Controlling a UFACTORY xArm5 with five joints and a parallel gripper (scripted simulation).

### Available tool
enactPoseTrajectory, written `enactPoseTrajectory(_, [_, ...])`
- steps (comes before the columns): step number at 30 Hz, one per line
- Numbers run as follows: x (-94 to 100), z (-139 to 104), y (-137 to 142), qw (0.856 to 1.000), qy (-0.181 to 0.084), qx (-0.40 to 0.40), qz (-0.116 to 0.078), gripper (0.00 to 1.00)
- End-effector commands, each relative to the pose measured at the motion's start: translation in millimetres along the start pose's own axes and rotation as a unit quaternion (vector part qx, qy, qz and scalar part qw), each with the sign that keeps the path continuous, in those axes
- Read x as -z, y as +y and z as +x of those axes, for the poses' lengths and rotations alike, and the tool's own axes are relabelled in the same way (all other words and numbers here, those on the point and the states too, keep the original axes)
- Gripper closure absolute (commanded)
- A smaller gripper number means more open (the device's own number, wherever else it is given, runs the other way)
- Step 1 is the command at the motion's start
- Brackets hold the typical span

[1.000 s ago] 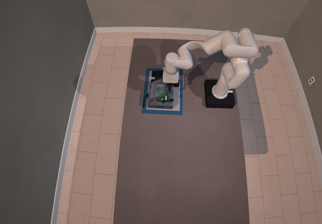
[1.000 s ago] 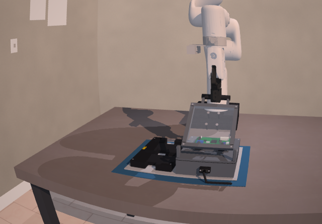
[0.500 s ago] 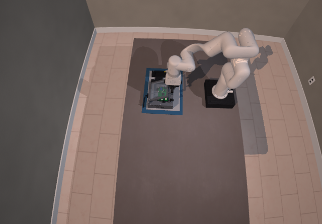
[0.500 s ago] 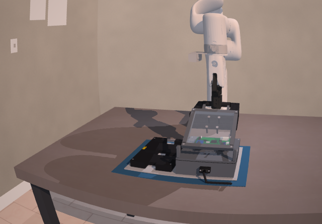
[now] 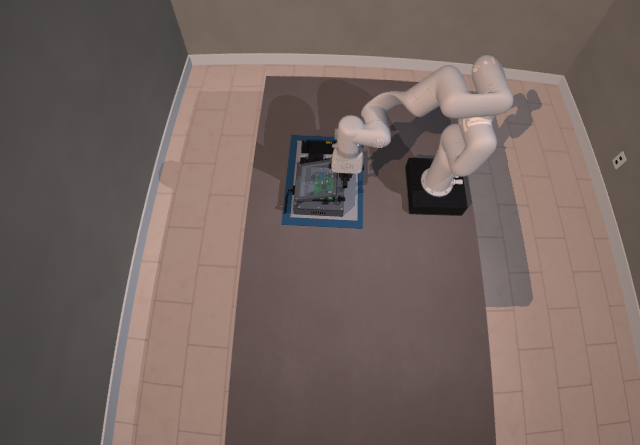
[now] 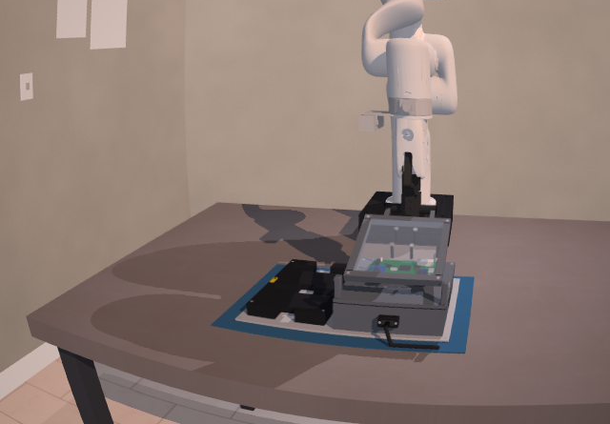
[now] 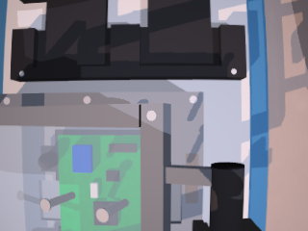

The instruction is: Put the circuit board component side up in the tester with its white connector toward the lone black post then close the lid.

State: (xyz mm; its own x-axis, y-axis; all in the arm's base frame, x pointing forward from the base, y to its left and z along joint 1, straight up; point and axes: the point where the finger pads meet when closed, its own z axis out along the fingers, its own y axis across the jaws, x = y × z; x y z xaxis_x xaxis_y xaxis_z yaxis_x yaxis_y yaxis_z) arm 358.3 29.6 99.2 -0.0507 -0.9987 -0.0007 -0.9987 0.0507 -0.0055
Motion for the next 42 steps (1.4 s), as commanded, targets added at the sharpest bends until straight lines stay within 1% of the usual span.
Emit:
enactPoseTrajectory(1, [-7.0, -0.2, 1.9, 1.000, 0.000, 0.000, 0.001, 1.00])
enactPoseTrajectory(4, [-8.5, -0.2, 2.4, 1.000, 0.000, 0.000, 0.001, 1.00])
enactPoseTrajectory(19, [-27.7, -0.2, 7.1, 1.000, 0.000, 0.000, 0.001, 1.00])
enactPoseTrajectory(42, [-43.8, -0.1, 9.6, 1.000, 0.000, 0.000, 0.001, 1.00])
